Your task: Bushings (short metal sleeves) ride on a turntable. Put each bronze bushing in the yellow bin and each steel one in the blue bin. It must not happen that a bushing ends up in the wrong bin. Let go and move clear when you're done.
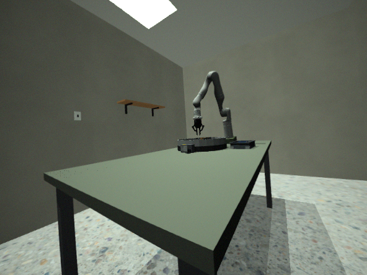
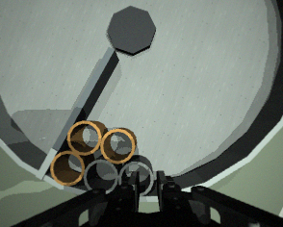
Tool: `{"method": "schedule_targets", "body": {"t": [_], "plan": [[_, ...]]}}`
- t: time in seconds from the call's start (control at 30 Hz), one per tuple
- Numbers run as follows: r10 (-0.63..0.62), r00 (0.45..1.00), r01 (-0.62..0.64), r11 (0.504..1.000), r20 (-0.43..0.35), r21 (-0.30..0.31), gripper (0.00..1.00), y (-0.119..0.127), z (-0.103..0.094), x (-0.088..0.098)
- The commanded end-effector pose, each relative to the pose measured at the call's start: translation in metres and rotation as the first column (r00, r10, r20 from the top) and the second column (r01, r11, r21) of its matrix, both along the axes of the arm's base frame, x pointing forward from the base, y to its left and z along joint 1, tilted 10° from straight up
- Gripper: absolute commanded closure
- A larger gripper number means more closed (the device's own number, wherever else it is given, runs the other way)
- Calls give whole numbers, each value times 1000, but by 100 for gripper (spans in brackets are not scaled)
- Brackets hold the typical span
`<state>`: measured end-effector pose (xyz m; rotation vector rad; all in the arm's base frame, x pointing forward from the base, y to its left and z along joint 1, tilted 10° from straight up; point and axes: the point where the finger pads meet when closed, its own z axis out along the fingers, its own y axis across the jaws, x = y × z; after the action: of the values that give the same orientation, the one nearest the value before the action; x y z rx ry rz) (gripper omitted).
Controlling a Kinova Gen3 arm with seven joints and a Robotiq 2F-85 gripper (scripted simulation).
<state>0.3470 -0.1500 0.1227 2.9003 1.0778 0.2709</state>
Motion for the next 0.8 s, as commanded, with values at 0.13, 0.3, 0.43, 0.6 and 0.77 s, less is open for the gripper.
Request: {"method": "schedule_targets", "body": {"t": [0.13, 0.3, 0.43, 0.6, 0.77], "plan": [[-9, 1000, 9, 1000, -10, -1, 82, -3, -10, -2], [-9, 1000, 9, 1000, -11, -1, 82, -3, -19, -1], [-9, 1000, 9, 1000, -11, -1, 82, -3, -19, -1], [-9, 1000, 9, 1000, -10, -1, 82, -3, -20, -1], [-9, 1000, 9, 1000, -10, -1, 82, -3, -24, 0]]}}
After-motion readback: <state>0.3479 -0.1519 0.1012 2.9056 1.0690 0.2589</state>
